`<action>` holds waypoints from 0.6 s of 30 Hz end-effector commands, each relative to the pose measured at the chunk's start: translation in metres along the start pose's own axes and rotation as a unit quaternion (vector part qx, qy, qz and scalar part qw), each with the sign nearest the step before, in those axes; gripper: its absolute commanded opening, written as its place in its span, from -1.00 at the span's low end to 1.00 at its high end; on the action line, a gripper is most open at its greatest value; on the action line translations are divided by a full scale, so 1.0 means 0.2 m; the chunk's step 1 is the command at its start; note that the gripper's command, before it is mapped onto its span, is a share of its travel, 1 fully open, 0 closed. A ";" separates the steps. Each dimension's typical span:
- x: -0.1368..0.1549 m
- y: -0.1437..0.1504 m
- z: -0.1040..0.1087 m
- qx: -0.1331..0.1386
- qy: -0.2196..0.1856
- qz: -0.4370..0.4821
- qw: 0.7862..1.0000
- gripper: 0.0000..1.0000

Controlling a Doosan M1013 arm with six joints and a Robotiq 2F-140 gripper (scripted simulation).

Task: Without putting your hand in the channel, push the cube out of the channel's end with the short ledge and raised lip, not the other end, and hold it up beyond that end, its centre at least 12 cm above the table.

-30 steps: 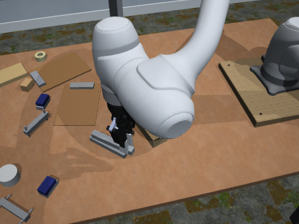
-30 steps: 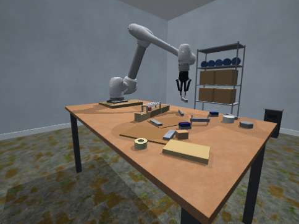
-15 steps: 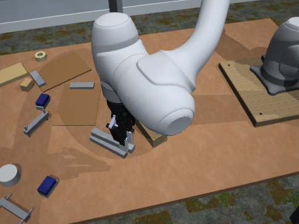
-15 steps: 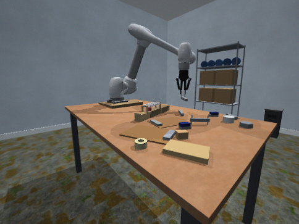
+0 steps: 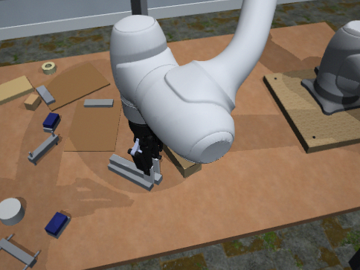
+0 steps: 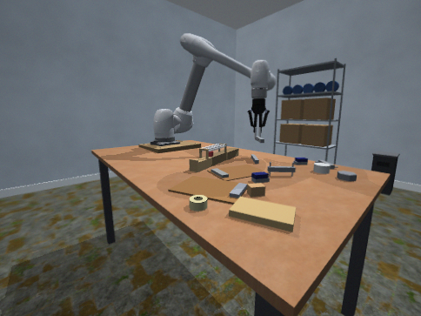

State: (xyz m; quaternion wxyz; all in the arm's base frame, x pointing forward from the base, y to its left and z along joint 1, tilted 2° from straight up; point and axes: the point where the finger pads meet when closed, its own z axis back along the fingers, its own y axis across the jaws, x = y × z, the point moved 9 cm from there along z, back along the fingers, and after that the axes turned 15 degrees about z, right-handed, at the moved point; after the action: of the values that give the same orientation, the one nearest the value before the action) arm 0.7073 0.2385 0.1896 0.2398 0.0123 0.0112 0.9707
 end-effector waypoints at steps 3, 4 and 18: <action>-0.01 -0.01 0.03 -0.002 0.000 0.003 1.000 -1.00; -0.01 -0.01 0.03 -0.002 0.000 0.003 1.000 -1.00; 0.35 0.64 0.01 -0.002 0.000 -0.262 0.965 -1.00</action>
State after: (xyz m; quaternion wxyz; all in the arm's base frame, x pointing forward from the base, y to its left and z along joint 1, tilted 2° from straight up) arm 0.5999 0.1658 0.1986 0.4588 0.0153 0.0118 0.8883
